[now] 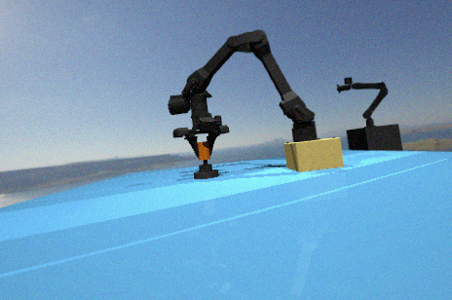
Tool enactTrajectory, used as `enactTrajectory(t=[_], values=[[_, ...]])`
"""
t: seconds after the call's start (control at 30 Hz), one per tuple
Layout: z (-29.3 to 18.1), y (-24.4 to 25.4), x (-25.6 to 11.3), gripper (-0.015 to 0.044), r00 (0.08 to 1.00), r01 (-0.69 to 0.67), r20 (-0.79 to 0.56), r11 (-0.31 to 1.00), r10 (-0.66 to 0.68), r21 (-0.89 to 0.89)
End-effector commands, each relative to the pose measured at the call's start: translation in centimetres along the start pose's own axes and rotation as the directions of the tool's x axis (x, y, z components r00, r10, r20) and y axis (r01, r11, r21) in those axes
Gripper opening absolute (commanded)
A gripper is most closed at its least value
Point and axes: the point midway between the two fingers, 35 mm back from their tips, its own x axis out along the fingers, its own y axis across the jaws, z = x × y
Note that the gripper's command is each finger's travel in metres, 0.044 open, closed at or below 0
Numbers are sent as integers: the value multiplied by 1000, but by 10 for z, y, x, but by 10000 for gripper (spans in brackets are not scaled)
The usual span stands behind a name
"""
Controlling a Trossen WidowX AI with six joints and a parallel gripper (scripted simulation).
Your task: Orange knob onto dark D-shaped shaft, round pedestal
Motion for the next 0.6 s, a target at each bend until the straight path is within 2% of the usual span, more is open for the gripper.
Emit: enactTrajectory(t=[0.0,0.13,0.3,0.57], values=[[1,1,-3,0,1000,2,3,1000,-2,-6],[1,0,-5,0,1000,2,3,1000,-2,-31],[0,-1,-6,0,1000,2,3,979,-2,-203],[-1,-1,-3,0,1000,3,3,977,-2,-214]])
